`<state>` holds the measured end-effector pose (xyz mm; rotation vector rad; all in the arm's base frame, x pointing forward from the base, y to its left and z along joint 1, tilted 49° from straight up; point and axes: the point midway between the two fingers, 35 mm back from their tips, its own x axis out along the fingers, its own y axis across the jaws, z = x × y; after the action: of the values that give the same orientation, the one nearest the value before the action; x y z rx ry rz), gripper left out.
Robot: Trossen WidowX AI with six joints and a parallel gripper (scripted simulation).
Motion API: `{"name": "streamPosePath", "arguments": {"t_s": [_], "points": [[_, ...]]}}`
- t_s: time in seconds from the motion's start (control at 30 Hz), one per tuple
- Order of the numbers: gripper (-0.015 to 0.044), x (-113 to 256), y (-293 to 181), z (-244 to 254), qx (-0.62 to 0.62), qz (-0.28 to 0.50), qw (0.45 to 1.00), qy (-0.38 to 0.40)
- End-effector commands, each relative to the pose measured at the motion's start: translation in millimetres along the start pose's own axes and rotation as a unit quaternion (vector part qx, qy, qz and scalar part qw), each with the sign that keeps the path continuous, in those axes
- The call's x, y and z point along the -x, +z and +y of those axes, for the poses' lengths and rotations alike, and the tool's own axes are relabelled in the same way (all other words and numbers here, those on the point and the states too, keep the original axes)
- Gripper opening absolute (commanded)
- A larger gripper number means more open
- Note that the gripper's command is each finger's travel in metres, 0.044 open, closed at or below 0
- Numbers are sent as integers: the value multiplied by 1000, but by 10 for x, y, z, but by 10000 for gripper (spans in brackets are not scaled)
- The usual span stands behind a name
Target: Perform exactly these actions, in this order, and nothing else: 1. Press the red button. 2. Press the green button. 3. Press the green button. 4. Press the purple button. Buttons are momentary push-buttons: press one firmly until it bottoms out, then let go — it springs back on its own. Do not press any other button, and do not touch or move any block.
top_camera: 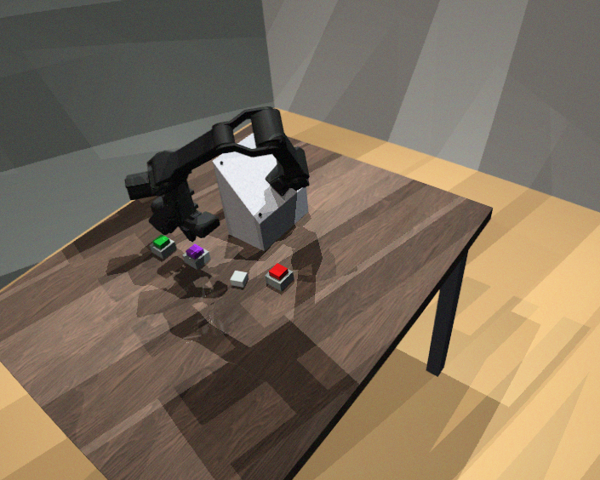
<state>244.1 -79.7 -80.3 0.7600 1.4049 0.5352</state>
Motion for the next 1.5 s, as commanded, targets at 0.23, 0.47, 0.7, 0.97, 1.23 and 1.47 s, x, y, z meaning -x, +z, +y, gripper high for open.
{"name": "streamPosePath", "arguments": {"t_s": [0.23,0.47,0.7,0.97,1.23,1.47], "points": [[20,-170,5,-10,-3,-7,1000,0],[20,-285,7,-8,-3,-7,1000,0],[20,-396,4,-4,-3,-7,1000,1],[20,-407,3,-3,-3,-7,1000,1],[20,-407,3,-3,-3,-7,1000,1],[20,-170,10,-12,-2,-7,1000,-1]]}}
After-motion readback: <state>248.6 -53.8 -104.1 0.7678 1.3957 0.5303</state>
